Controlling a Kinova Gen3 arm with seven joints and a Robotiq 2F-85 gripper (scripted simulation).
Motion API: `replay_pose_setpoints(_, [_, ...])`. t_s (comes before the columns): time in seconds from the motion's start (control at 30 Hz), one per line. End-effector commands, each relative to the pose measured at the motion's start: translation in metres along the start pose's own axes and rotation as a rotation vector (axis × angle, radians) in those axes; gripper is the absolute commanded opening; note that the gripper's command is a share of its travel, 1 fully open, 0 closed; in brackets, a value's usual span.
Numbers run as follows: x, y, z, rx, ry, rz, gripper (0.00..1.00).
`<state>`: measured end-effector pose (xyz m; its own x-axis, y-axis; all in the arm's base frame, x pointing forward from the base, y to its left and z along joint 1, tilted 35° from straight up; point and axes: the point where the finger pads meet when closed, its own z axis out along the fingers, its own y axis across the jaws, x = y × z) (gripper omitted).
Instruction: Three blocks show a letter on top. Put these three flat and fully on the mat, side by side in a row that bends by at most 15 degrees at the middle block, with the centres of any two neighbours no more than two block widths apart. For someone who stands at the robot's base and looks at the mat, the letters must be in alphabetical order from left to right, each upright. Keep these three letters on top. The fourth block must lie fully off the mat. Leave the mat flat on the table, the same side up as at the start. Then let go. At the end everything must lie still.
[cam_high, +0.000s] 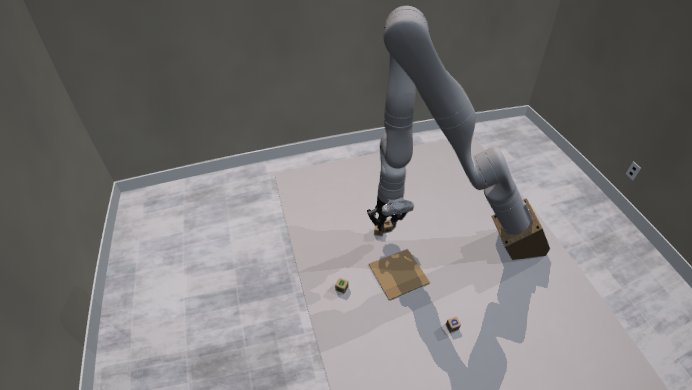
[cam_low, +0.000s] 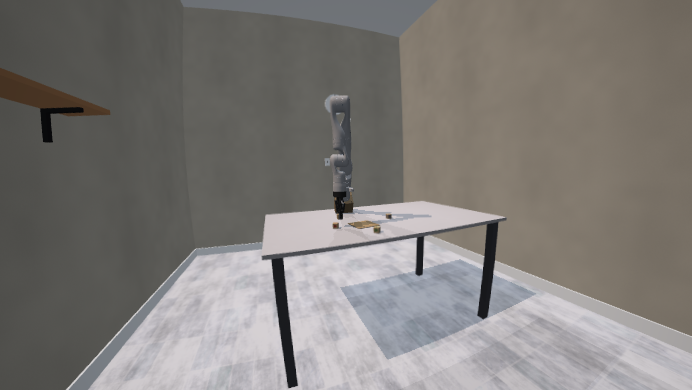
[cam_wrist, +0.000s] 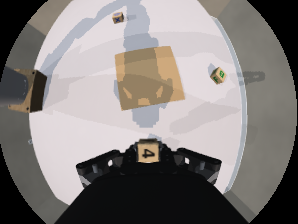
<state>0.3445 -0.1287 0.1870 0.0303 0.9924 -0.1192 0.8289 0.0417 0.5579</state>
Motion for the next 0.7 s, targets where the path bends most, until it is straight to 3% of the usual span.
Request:
replay_pose_setpoints(0.0, [0.0134,0.0043,0.0023,-0.004,0.022,-0.031,0.26])
replay_pose_setpoints(0.67, [0.0136,0.0043,0.0119,-0.004,0.022,-0.031,0.26])
